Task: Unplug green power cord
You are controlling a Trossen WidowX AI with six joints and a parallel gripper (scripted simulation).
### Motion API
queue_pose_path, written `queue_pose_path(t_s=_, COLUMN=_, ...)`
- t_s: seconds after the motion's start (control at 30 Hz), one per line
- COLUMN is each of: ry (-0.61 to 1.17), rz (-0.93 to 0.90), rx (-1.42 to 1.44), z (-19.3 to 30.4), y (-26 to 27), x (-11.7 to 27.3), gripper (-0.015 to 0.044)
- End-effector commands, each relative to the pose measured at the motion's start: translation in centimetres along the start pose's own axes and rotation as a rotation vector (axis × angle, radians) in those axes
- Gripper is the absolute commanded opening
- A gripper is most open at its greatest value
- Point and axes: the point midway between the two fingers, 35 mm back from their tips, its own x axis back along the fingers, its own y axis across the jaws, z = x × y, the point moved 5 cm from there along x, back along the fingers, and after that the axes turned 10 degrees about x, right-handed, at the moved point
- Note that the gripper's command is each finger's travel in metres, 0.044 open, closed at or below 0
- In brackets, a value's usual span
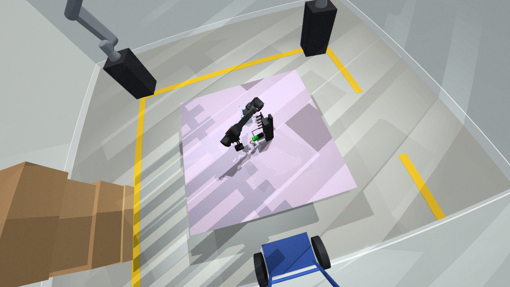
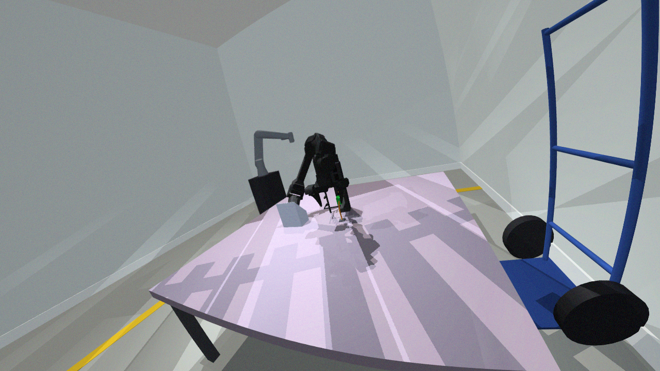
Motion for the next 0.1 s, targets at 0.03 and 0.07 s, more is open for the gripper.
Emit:
queue_pose_path(t_s=0.03, ry=-0.003, rz=0.002, rx=0.007, z=-0.09, y=0.01, x=0.1, gripper=0.044)
queue_pose_path(t_s=0.07, ry=-0.003, rz=0.002, rx=0.007, z=-0.09, y=0.01, x=0.1, gripper=0.044)
